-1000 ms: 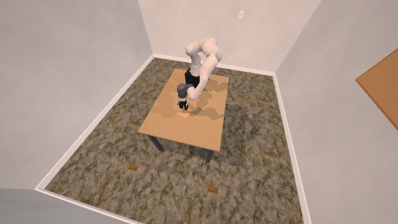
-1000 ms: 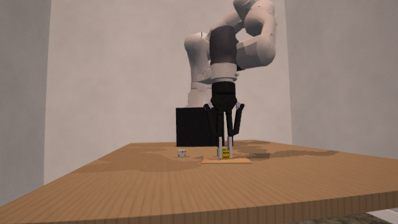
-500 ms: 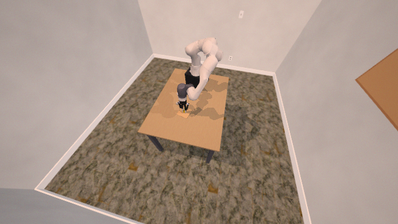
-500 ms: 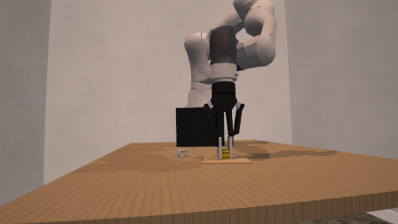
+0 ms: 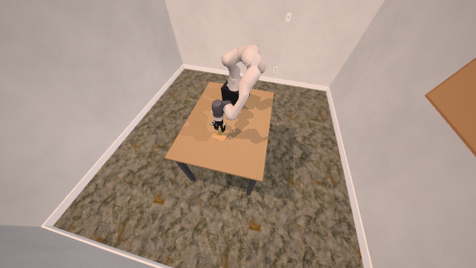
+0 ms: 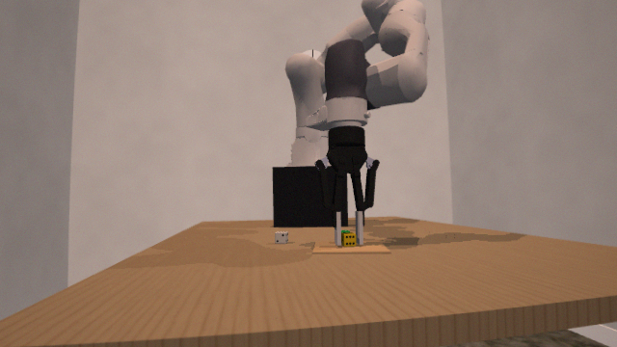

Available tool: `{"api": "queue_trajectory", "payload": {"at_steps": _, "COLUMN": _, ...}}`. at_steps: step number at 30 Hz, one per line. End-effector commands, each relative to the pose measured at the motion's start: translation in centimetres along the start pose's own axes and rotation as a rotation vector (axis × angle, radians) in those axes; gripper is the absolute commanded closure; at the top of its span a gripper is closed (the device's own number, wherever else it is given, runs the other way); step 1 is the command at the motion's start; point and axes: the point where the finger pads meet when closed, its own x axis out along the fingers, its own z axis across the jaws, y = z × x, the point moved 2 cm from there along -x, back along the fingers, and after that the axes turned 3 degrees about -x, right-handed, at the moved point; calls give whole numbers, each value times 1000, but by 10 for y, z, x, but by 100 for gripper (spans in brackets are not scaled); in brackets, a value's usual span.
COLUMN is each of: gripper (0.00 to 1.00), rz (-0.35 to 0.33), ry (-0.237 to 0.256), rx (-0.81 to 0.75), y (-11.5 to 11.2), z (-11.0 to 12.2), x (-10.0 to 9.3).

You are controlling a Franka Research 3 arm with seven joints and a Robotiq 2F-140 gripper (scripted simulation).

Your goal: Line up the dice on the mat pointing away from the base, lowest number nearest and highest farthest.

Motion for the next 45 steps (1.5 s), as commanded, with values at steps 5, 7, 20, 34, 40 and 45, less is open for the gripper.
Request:
{"api": "queue_trajectory", "payload": {"at_steps": 5, "gripper": 75, "rz": -4, "ry": 0, "rx": -1, "y": -1, "z": 0, "x": -1}}
{"api": "queue_trajectory", "payload": {"at_steps": 7, "gripper": 75, "rz": -4, "ry": 0, "rx": -1, "y": -1, "z": 0, "x": -3}}
{"api": "queue_trajectory", "payload": {"at_steps": 20, "gripper": 75, "rz": -4, "ry": 0, "rx": -1, "y": -1, "z": 0, "x": -54}}
{"api": "queue_trajectory", "payload": {"at_steps": 34, "gripper": 75, "rz": -4, "ry": 0, "rx": -1, "y": -1, "z": 0, "x": -90}}
{"api": "queue_trajectory", "payload": {"at_steps": 40, "gripper": 0, "rz": -4, "ry": 0, "rx": -1, "y": -1, "z": 0, "x": -90}}
{"api": "queue_trajectory", "payload": {"at_steps": 45, "gripper": 0, "rz": -4, "ry": 0, "rx": -1, "y": -1, "z": 0, "x": -90}}
